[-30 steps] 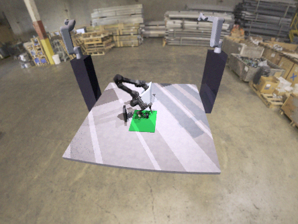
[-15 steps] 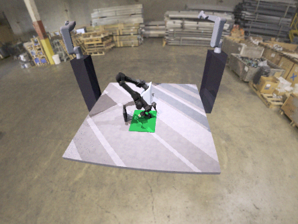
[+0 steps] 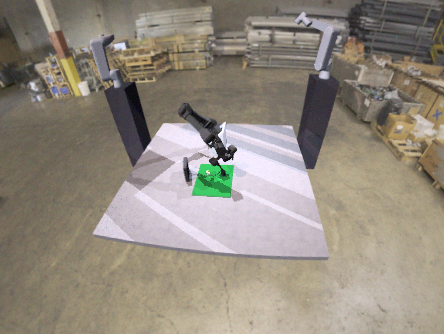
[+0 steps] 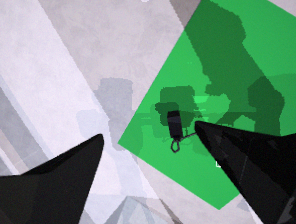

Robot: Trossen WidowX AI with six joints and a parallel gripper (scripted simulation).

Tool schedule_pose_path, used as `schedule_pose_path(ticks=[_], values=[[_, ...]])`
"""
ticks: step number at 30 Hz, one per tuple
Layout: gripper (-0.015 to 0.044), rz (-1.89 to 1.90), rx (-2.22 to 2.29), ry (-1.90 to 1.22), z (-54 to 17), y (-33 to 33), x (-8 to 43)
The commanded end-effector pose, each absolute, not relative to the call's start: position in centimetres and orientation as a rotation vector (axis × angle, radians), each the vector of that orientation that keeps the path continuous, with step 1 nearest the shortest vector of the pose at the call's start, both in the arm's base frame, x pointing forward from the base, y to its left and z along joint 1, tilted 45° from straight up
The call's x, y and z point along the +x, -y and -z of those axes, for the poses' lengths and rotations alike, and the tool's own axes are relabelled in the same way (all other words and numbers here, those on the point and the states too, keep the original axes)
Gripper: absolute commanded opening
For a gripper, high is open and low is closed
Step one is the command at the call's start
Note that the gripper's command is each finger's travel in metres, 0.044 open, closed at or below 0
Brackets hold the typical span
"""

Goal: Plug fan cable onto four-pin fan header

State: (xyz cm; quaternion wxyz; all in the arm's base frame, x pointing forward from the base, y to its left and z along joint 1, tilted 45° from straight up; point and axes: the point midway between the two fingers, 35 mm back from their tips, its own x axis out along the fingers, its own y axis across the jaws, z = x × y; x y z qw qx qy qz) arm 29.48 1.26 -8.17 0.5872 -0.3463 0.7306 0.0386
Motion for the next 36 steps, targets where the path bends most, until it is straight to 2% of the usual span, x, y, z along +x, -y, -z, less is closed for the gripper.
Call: schedule_pose_path(ticks=[1,13,21,36], values=[[0.044,0.05,-1.127,-1.712,2.4,-5.1,30.1],[0.044,0.062,-1.137,-1.708,2.4,-5.1,30.1],[0.044,0.068,-1.139,-1.708,9.0,1.6,29.9],[0.044,0.075,-1.134,-1.707,10.0,2.6,29.9]])
